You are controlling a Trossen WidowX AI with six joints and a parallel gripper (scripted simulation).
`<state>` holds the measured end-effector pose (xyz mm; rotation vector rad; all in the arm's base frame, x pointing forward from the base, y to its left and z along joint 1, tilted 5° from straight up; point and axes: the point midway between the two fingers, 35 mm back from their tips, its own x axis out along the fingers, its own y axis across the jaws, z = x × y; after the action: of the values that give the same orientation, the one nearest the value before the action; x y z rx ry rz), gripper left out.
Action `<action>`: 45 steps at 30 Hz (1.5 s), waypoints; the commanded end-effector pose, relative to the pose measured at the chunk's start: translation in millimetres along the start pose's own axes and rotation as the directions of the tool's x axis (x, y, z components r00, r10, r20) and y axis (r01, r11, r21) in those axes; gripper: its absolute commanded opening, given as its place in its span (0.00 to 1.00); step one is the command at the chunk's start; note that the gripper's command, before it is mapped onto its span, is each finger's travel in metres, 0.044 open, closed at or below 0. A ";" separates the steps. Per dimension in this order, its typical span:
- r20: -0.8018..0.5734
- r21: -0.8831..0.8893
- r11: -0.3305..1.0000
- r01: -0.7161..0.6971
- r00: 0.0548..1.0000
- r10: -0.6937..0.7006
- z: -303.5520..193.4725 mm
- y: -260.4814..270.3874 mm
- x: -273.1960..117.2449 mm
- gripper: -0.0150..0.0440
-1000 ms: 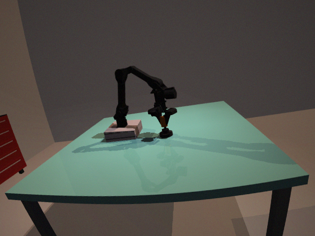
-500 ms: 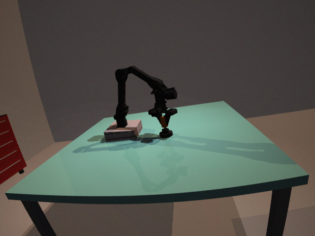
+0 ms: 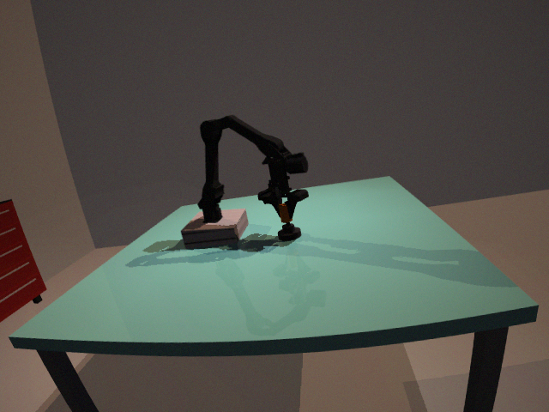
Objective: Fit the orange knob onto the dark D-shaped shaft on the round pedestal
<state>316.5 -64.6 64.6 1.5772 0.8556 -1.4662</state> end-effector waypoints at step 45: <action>0.001 0.212 0.977 0.002 1.000 -0.002 0.8 -2.5 0.5 0.25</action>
<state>316.3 -64.5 64.7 1.7292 0.7199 -1.5977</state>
